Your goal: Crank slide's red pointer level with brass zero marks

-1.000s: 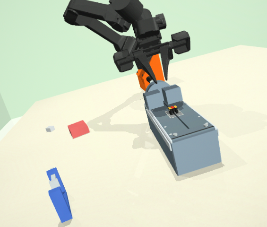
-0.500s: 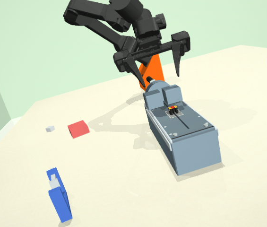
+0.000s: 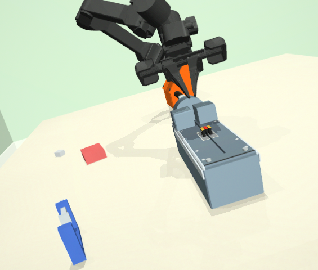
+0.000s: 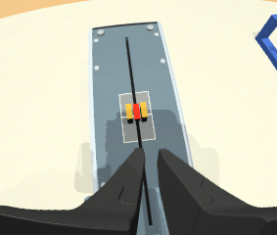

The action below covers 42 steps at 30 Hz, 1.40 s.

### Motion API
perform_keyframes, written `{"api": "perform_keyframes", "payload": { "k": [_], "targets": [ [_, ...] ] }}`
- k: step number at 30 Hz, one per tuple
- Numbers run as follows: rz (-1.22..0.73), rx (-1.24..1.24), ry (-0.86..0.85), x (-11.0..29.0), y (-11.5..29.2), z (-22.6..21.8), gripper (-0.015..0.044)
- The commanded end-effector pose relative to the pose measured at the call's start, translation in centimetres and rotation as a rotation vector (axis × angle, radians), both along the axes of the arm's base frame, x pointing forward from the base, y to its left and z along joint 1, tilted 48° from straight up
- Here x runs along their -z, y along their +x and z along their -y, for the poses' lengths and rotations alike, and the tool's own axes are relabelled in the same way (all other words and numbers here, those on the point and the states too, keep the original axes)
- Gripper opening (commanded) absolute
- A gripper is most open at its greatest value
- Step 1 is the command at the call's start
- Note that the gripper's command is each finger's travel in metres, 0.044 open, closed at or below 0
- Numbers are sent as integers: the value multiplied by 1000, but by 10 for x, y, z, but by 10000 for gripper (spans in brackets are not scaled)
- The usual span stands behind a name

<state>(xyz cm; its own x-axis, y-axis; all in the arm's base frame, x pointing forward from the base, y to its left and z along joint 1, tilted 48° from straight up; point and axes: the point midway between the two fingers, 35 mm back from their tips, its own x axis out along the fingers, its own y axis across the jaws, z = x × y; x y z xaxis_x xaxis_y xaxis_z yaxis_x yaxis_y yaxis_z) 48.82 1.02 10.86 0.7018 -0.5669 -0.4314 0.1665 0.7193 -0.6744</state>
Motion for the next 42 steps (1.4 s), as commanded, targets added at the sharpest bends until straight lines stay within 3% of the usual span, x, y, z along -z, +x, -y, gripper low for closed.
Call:
{"api": "perform_keyframes", "payload": {
  "k": [1,17,34,35,42],
  "targets": [
    [0,0,0,0,0,0,0],
    [0,0,1,0,0,0,0],
    [0,0,1,0,0,0,440],
    [0,0,1,0,0,0,440],
    [0,0,1,0,0,0,256]
  ]
}}
